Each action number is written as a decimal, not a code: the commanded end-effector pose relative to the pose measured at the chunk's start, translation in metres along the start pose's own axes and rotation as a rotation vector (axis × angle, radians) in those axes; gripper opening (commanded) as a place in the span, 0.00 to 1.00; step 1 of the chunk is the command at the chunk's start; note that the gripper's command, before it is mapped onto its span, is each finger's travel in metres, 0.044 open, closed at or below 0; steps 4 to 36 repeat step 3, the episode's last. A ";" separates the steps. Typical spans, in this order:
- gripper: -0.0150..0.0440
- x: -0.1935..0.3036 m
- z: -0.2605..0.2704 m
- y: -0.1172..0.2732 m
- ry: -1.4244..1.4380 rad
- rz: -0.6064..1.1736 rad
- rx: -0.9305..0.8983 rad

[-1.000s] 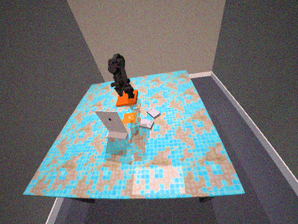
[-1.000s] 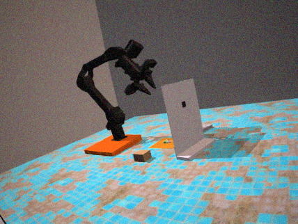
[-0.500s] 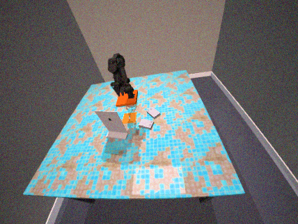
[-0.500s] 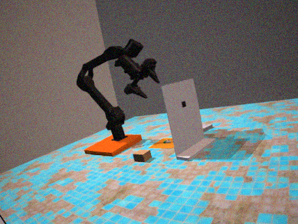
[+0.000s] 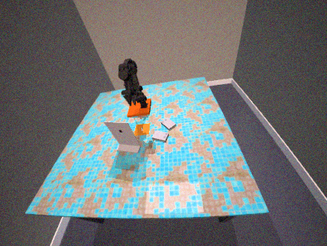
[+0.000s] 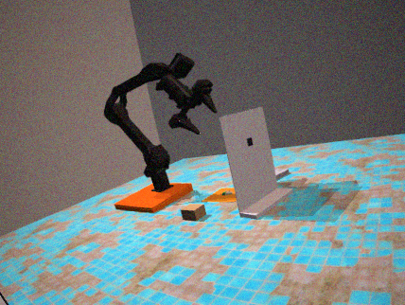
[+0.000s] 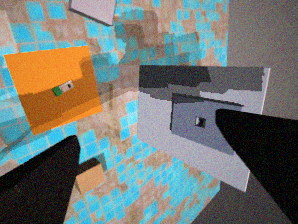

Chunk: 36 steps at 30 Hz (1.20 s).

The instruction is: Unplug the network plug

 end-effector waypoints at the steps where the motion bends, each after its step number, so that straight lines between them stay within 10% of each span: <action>1: 1.00 0.000 -0.001 0.001 -0.005 0.005 0.001; 36: 1.00 0.000 -0.001 0.001 -0.005 0.005 0.001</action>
Point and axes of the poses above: the point midway between the two fingers, 35 mm back from their tips, its own y axis back along the fingers, its own z axis across the jaws, x = y × z, the point moved 8 cm from there along y, back along the fingers, and after that the axes turned 3 degrees about y, right-handed, at the moved point
